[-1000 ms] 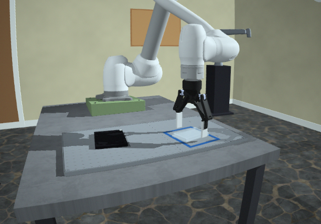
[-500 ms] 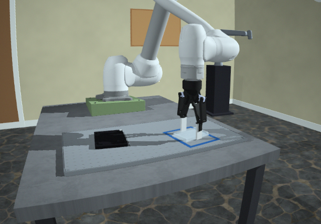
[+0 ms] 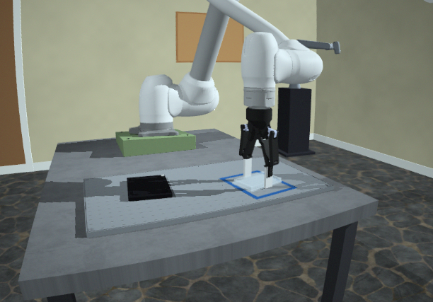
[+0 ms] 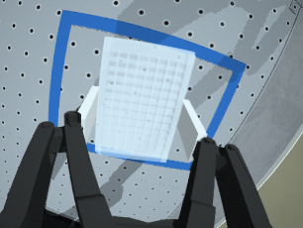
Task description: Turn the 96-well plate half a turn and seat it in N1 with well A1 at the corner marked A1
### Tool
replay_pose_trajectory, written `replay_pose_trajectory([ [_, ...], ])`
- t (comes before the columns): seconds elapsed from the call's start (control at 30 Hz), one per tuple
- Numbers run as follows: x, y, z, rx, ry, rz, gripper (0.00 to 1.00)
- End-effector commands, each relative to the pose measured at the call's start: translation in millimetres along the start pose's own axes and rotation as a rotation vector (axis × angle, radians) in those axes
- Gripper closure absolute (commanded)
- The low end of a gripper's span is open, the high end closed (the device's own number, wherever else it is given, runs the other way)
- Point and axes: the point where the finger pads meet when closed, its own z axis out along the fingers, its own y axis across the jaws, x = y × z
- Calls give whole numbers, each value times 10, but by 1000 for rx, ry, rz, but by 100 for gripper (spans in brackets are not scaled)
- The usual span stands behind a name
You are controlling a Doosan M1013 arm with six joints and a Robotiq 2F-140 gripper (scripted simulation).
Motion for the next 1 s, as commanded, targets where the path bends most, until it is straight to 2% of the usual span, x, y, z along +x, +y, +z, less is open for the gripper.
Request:
replay_pose_trajectory([
  [0.0,0,-1,1,0,0,0,100],
  [0.17,0,-1,1,0,0,0,100],
  [0.97,0,-1,-332,0,0,0,100],
])
